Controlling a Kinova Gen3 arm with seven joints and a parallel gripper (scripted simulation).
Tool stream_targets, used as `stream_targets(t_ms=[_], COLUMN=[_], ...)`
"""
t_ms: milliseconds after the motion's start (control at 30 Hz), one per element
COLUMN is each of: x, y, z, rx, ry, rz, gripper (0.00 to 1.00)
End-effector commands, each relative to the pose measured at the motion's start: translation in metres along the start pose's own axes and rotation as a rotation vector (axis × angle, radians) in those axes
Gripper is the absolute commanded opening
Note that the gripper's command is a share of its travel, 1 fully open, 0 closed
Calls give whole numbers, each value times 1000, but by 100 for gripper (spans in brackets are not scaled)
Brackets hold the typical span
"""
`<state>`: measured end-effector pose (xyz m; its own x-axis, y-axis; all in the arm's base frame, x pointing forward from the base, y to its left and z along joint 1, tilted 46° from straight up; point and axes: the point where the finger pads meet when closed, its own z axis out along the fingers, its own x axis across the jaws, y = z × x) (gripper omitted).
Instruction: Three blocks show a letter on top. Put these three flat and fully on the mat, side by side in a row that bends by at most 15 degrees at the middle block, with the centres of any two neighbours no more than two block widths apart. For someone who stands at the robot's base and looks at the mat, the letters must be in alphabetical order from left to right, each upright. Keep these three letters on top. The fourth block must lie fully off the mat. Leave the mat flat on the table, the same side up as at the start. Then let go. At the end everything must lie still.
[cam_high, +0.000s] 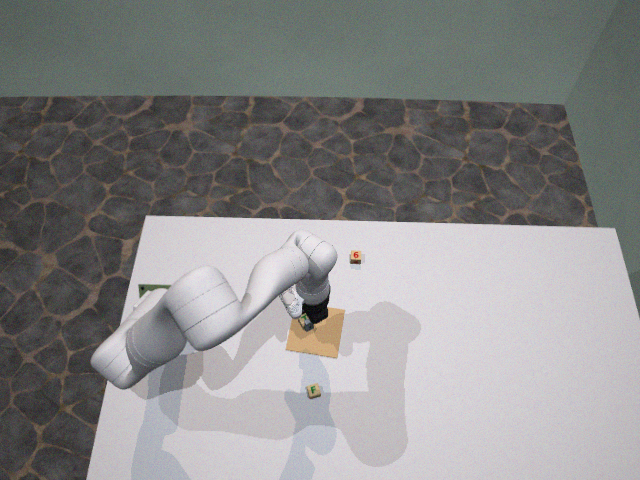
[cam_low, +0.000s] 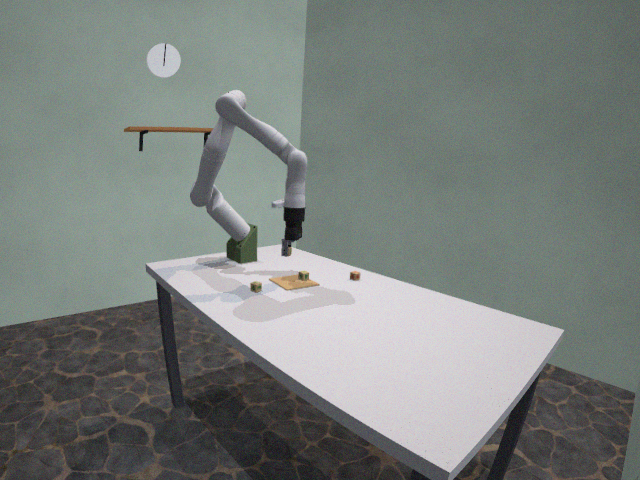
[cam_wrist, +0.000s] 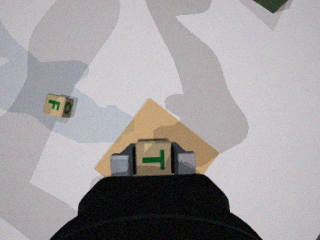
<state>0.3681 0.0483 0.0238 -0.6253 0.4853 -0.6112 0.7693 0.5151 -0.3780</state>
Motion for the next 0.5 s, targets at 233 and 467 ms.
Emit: stream_targets(t_ms=[233, 467], x=[0, 0], y=[1, -1], z=[-1, -1], rx=[-3, 1], ry=[0, 1], rz=[5, 37], gripper=[57, 57])
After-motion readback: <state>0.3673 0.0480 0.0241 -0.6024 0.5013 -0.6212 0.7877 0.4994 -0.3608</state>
